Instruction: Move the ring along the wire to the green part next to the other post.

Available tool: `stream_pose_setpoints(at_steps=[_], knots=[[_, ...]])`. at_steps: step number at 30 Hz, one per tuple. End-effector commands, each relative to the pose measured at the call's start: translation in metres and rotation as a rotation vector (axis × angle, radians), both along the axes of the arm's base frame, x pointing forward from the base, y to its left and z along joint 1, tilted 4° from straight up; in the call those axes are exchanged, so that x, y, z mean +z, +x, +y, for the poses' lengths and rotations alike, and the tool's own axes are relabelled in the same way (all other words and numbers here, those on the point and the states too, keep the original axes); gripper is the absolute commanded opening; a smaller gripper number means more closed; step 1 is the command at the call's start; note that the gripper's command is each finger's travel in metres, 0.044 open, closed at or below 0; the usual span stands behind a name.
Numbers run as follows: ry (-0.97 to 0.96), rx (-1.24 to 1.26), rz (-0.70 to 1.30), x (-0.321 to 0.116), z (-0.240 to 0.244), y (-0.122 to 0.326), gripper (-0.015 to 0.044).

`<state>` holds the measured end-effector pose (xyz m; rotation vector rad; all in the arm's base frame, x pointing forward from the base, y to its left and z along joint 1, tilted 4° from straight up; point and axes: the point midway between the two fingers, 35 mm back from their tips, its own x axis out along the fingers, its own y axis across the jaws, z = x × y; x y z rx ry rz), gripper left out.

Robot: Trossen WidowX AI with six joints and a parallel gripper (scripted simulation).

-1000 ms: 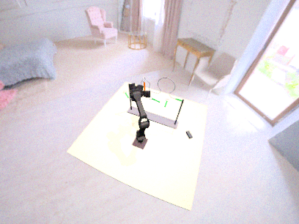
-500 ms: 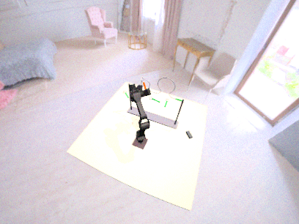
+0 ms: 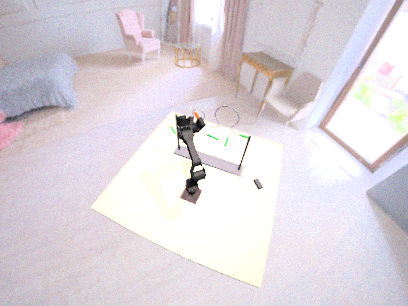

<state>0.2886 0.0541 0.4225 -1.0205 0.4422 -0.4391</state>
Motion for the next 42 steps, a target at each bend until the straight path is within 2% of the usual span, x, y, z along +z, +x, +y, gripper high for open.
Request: stream_pose_setpoints(at_steps=[1,33,42], knots=[[-0.078,-0.006,0.008,0.003,-0.004,-0.001,-0.015],[-0.707,0.08,0.037,0.041,-0.017,0.007,-0.015],[-0.807,0.081,0.048,0.043,-0.018,0.007,-0.015]])
